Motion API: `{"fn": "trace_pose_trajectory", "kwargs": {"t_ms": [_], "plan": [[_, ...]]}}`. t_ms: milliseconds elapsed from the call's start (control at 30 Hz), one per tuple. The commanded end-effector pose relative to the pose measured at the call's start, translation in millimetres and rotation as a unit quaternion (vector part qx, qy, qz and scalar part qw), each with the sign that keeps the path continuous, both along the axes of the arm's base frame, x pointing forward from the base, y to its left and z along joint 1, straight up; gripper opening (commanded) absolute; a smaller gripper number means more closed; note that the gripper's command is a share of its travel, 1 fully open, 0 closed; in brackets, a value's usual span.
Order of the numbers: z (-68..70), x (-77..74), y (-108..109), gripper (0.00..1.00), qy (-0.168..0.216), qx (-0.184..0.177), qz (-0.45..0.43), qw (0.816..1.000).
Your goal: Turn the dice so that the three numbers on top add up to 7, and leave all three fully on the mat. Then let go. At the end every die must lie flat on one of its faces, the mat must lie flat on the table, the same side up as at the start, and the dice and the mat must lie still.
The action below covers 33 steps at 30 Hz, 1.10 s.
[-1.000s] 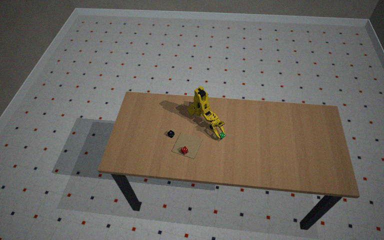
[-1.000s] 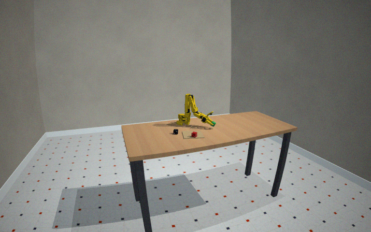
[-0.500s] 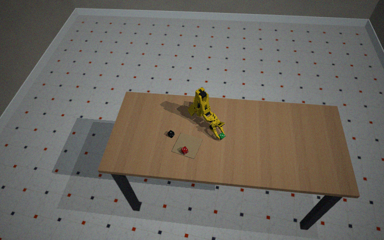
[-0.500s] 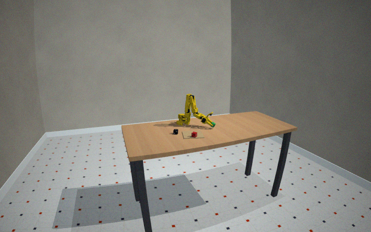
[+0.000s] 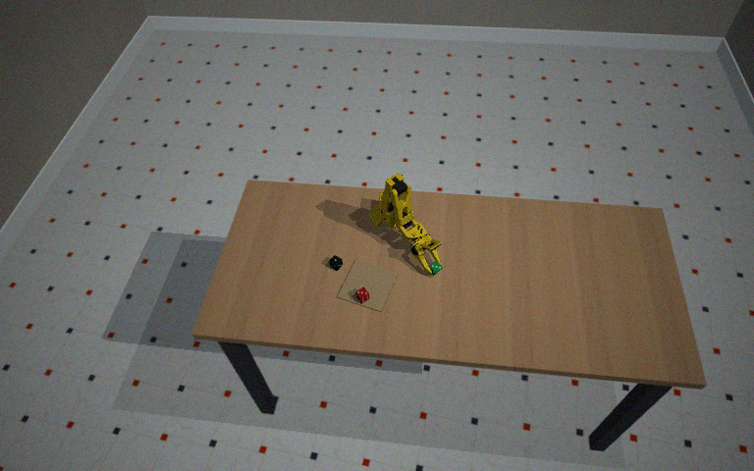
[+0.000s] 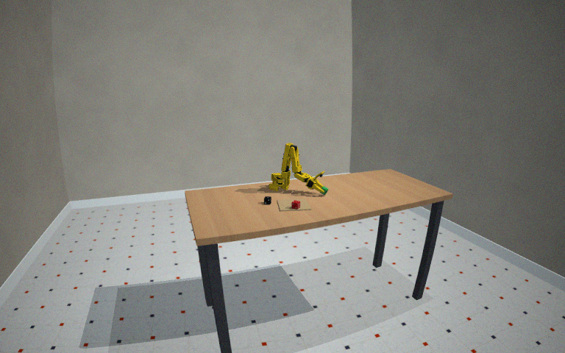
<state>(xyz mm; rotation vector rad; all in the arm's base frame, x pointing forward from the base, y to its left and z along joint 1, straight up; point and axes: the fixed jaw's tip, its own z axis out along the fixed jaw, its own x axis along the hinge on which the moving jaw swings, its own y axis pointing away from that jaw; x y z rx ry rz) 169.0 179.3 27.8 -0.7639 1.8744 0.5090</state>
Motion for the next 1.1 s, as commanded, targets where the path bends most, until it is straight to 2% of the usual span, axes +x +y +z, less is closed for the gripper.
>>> {"fn": "trace_pose_trajectory", "kwargs": {"t_ms": [0,867,1067], "plan": [[7.2,2.6,6.8,0.0,-0.023,0.016,0.008,1.0],[3.3,2.6,6.7,0.0,-0.023,0.016,0.008,1.0],[3.3,2.6,6.7,0.1,-0.023,0.016,0.008,1.0]]}}
